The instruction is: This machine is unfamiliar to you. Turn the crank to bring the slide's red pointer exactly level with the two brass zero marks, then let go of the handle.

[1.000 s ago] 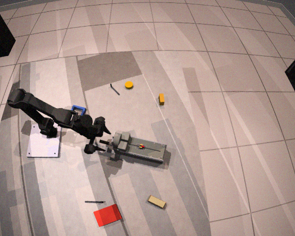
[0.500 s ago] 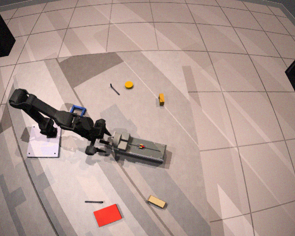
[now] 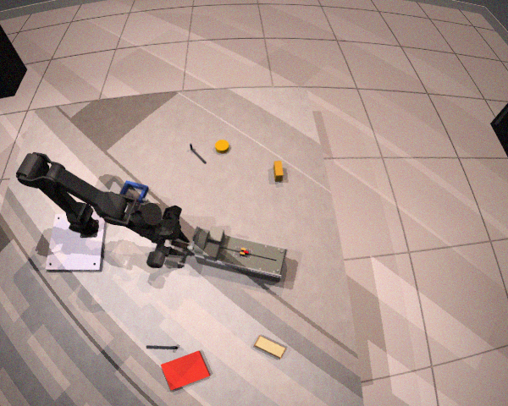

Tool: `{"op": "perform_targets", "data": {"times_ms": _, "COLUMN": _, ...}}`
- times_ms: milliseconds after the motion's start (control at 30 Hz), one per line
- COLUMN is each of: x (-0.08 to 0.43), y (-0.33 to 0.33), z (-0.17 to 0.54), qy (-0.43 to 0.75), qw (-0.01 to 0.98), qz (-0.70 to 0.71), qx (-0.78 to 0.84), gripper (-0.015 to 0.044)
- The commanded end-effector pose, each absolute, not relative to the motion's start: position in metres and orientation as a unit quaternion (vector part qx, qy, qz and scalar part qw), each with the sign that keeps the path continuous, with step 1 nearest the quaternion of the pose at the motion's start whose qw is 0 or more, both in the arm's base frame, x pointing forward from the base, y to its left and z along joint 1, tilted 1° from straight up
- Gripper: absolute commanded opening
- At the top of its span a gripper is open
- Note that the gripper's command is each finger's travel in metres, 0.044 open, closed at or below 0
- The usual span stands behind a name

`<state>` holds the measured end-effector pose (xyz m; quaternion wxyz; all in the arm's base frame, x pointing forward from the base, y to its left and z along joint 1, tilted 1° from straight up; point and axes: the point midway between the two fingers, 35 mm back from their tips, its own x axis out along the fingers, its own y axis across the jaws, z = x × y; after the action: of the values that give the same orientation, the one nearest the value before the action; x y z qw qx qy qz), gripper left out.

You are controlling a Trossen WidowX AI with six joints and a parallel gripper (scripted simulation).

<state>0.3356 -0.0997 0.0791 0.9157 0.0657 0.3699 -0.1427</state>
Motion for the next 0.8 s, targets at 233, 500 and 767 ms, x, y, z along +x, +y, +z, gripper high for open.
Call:
{"op": "perform_targets", "data": {"times_ms": 233, "x": 0.335, "y": -0.100, "z": 0.077, "qy": 0.373, "qw": 0.914, "qz": -0.145, "qx": 0.066, "gripper": 0.0000}}
{"op": "perform_targets", "data": {"times_ms": 500, "x": 0.336, "y": -0.100, "z": 0.082, "qy": 0.373, "qw": 0.914, "qz": -0.145, "qx": 0.066, "gripper": 0.0000}}
{"op": "perform_targets", "data": {"times_ms": 767, "x": 0.336, "y": -0.098, "z": 0.091, "qy": 0.373, "qw": 0.914, "qz": -0.145, "qx": 0.066, "gripper": 0.0000}}
